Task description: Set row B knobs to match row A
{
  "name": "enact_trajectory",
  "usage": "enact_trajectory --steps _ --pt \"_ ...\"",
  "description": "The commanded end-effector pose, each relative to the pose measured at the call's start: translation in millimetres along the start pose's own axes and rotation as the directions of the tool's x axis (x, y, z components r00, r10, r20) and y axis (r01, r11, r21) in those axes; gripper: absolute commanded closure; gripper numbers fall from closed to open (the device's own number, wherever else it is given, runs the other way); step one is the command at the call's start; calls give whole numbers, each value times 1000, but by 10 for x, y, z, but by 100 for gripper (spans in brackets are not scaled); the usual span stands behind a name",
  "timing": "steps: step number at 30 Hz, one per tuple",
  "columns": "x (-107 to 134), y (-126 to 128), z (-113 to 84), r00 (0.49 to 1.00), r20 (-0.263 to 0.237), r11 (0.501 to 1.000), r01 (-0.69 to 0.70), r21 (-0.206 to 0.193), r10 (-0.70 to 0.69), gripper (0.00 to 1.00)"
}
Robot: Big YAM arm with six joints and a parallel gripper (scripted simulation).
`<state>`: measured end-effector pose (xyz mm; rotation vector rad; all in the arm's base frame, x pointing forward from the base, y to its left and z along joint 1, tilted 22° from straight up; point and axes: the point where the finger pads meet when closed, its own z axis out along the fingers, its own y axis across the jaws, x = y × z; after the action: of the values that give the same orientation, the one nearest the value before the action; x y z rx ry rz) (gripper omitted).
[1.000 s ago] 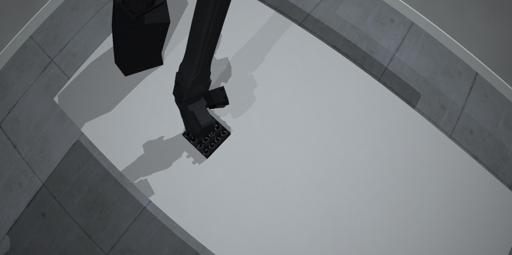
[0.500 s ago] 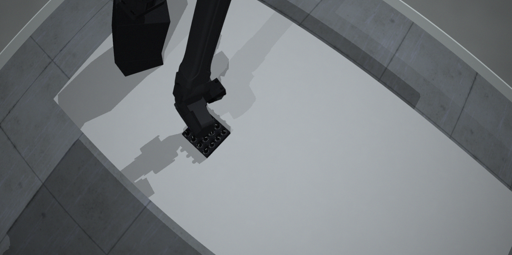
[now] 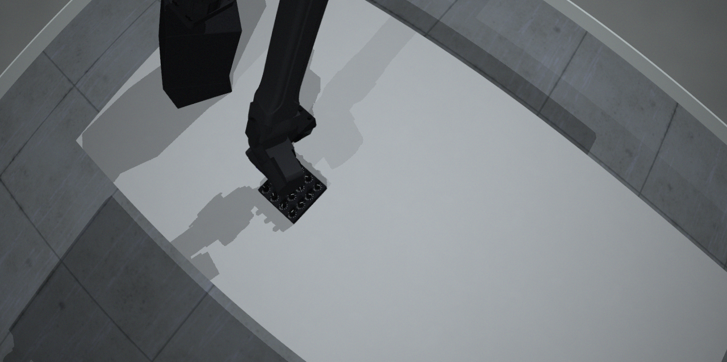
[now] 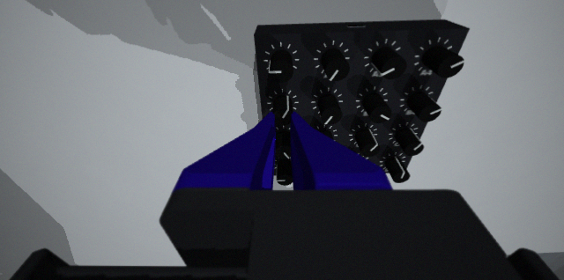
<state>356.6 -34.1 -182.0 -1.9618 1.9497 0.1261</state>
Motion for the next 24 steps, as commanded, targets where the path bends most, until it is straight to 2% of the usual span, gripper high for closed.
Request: enact_trajectory --steps 1,24 --pt "-32 1 39 998 9 999 54 -5 -54 93" --pt "-32 1 40 996 9 996 92 -5 -92 93"
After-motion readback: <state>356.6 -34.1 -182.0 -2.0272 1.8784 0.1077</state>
